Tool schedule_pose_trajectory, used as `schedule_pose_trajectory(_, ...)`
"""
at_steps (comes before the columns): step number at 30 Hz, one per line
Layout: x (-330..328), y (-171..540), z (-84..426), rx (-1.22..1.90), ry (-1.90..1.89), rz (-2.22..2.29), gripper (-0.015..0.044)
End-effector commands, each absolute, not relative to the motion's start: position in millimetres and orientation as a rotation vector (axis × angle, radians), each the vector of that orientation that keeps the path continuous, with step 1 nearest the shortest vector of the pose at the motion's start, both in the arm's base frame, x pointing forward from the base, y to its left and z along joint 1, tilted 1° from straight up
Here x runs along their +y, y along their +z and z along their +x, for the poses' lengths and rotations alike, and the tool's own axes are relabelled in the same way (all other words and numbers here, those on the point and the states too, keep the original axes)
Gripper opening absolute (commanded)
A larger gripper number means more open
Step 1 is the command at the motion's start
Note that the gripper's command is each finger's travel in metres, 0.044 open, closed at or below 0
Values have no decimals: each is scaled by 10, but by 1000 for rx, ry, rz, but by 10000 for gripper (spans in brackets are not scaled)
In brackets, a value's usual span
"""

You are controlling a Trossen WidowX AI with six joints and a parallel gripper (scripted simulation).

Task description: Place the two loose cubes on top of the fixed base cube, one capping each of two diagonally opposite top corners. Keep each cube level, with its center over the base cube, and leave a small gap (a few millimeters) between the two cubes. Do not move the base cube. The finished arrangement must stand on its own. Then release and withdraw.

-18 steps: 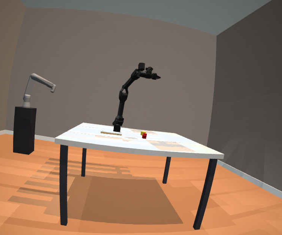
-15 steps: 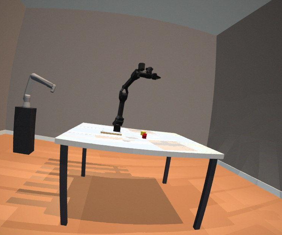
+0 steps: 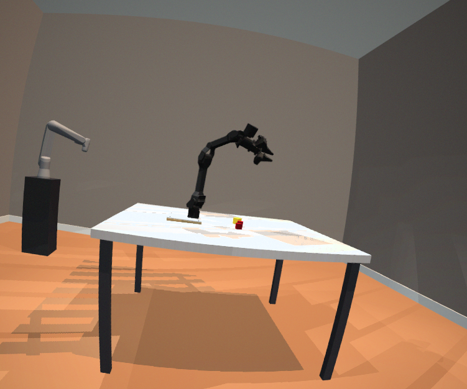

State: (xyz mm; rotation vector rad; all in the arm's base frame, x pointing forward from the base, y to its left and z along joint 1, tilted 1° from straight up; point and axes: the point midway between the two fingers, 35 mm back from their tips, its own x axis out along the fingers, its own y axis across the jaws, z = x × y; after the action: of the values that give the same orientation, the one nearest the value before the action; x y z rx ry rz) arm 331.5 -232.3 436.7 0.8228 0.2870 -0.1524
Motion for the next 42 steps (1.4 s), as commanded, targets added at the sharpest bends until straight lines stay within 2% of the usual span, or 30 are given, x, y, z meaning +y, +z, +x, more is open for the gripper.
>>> schedule_pose_trajectory(1,-2305,3901,3380,400,-264,970,265)
schedule_pose_trajectory(11,-2055,2598,3237,759,-657,1239,265)
schedule_pose_trajectory(22,-1601,1549,2556,1151,-1162,1219,265)
schedule_pose_trajectory(29,-1575,1492,2504,1172,-1193,1206,265)
schedule_pose_trajectory(37,-1589,933,2524,1172,-1193,1206,265)
schedule_pose_trajectory(42,-1587,859,2522,1173,-1193,1206,265)
